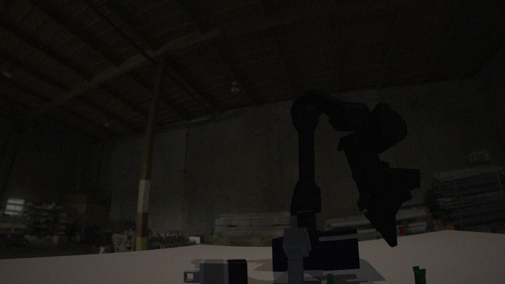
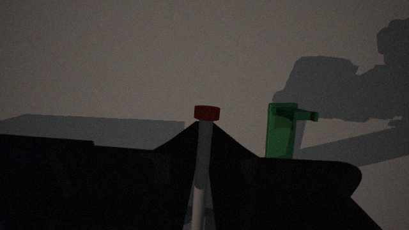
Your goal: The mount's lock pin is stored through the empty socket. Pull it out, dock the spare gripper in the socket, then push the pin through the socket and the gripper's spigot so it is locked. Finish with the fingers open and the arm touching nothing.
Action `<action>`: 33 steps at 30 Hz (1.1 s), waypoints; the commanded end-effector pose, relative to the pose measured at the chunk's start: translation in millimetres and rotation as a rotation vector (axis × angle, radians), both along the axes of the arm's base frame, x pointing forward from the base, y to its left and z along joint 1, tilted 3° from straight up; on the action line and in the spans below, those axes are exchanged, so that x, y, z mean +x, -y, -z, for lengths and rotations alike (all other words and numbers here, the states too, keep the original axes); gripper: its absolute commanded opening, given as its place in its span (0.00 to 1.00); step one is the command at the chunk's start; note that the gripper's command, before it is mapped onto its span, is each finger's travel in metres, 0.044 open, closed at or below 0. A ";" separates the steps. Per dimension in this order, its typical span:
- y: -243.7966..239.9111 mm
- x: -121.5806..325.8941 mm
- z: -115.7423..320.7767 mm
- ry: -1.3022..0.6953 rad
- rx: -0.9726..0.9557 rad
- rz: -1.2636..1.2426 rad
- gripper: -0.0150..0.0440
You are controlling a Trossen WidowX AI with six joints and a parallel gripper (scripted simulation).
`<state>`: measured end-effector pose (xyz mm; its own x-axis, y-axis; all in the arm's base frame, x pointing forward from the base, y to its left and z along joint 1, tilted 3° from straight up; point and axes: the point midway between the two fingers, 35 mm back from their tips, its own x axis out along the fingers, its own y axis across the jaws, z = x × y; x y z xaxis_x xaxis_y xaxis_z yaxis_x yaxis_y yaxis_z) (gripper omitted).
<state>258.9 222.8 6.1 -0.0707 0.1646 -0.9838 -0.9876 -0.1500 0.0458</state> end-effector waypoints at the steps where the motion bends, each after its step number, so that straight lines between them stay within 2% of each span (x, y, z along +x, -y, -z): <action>1: -4.1 1.4 -1.6 0.002 -0.003 0.003 0.25; 26: -2.5 -6.6 -25.5 -0.035 -0.026 -0.003 0.25; 33: -1.2 -8.1 -18.8 -0.044 -0.033 -0.004 0.25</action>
<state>250.9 224.1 25.4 -0.1144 0.1318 -0.9847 -0.9840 -0.1512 0.0941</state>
